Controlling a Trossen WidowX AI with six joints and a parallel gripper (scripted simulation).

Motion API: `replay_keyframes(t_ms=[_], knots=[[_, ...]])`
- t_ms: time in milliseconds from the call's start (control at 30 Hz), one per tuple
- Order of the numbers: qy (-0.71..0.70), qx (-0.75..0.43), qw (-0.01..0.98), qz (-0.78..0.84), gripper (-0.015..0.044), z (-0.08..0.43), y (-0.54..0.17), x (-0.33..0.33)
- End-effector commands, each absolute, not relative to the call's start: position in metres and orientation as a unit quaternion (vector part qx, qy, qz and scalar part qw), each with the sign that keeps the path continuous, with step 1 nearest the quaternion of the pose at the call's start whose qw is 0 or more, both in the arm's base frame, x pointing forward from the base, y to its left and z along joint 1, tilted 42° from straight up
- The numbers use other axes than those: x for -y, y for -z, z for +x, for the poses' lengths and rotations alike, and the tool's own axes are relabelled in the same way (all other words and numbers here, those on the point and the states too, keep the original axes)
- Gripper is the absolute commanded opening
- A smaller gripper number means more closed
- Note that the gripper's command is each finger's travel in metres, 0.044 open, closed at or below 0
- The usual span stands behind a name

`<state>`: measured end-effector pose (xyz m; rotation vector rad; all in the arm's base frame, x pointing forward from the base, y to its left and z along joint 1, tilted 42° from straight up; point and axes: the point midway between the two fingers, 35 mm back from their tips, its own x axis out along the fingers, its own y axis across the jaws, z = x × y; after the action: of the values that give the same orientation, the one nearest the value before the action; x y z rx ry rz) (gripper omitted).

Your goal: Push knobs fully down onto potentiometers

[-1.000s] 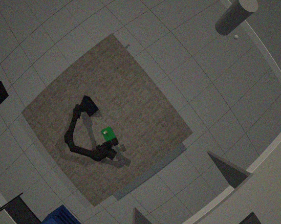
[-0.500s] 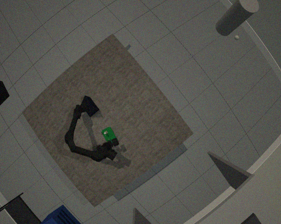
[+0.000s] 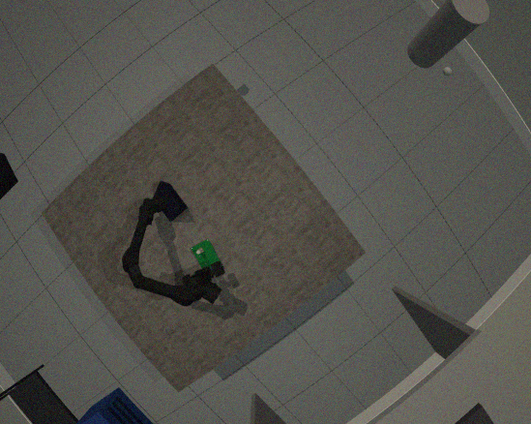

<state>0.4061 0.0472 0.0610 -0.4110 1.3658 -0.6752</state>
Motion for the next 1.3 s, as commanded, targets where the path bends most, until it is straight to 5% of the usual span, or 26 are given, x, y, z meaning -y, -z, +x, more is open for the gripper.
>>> replay_keyframes(t_ms=[0,833,1133,1267], knots=[[0.307,-0.614,0.704,-0.182,0.0000,0.408,-0.059,-0.042],[0.307,-0.614,0.704,-0.182,0.0000,0.407,-0.075,-0.056],[0.307,-0.613,0.705,-0.183,0.0236,0.406,-0.072,-0.053],[0.302,-0.616,0.705,-0.181,0.0341,0.368,-0.076,-0.071]])
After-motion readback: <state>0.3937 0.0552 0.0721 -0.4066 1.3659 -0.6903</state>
